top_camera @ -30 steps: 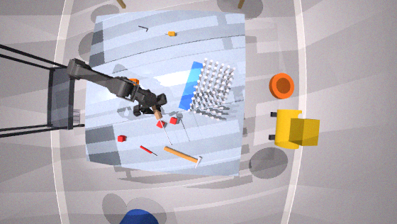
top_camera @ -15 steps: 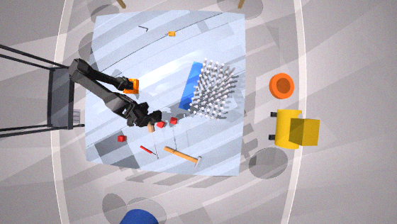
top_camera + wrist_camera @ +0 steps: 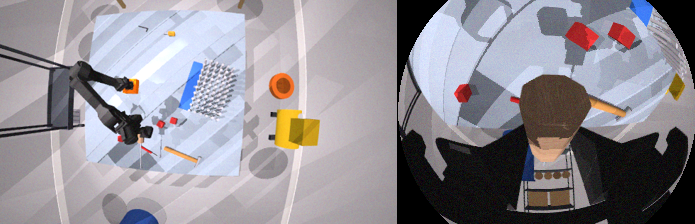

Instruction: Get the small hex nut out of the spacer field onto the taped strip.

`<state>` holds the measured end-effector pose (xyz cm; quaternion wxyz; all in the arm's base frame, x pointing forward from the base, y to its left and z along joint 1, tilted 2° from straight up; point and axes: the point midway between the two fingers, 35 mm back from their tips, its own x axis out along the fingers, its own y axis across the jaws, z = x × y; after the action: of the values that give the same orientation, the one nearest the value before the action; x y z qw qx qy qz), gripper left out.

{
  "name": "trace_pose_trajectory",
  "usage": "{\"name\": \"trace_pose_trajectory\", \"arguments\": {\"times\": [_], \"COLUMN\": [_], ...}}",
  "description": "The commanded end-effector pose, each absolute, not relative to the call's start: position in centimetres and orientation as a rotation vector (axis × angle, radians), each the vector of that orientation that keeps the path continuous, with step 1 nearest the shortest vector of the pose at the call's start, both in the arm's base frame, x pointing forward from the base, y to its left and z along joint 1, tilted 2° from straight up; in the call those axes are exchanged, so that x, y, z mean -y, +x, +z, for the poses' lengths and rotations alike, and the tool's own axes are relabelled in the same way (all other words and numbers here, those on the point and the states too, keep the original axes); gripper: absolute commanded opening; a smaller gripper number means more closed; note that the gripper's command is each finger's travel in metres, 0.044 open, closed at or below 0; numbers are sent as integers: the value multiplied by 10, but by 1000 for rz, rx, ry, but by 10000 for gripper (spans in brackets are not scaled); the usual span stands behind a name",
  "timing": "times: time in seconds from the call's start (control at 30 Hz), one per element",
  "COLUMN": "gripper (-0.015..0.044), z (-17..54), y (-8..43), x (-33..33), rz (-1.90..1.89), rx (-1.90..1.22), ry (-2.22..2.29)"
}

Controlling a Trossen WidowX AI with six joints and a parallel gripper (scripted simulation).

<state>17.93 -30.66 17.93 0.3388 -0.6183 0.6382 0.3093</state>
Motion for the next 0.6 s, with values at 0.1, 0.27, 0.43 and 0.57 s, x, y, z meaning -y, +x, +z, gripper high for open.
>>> {"name": "trace_pose_trajectory", "arguments": {"times": [0.1, 0.27, 0.43, 0.57], "gripper": [0, 0, 0, 0], "z": [186, 187, 188, 189], "y": [152, 127, 99, 75], "x": [334, 351, 367, 378], "rz": [739, 696, 653, 618], "rx": [-1726, -1776, -1823, -1859], "ry": [-1535, -1462, -1387, -1327]}}
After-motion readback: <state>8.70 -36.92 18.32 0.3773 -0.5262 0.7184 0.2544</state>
